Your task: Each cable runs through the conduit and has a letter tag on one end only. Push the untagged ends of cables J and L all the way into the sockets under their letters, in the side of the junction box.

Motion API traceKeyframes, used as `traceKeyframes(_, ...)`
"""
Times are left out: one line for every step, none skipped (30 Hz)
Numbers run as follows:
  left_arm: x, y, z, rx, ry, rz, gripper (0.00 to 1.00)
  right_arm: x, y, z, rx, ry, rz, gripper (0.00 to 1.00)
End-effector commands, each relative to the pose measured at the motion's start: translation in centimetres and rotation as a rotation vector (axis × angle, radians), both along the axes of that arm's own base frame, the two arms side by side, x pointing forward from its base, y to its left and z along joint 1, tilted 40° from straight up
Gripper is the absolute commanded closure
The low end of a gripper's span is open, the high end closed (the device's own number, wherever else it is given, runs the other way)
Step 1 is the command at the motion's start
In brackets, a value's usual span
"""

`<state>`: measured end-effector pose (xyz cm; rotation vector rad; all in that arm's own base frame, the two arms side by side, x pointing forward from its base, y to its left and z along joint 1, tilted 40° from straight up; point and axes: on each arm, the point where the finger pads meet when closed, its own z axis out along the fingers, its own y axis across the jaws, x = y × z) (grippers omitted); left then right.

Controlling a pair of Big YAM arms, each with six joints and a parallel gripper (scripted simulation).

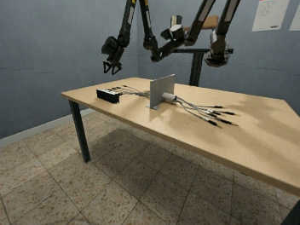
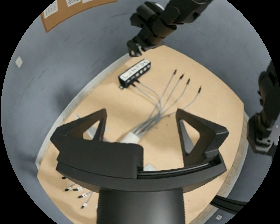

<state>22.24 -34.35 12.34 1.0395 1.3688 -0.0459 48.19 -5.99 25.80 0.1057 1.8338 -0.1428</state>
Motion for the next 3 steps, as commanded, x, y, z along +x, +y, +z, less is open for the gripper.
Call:
traceKeyframes(-0.11,-0.13,0.14,-0.005,-0.001,-0.003,0.00,0.15,0.10,1.73,-0.015,-0.041,0.006,0.00)
traceKeyframes(-0.11,-0.13,0.14,-0.005,-0.001,-0.003,0.00,0.15,0.10,1.73,-0.015,-0.041,0.006,0.00)
traceKeyframes(-0.11,-0.13,0.14,-0.005,-0.001,-0.003,0.00,0.15,0.10,1.73,-0.015,-0.041,0.006,0.00)
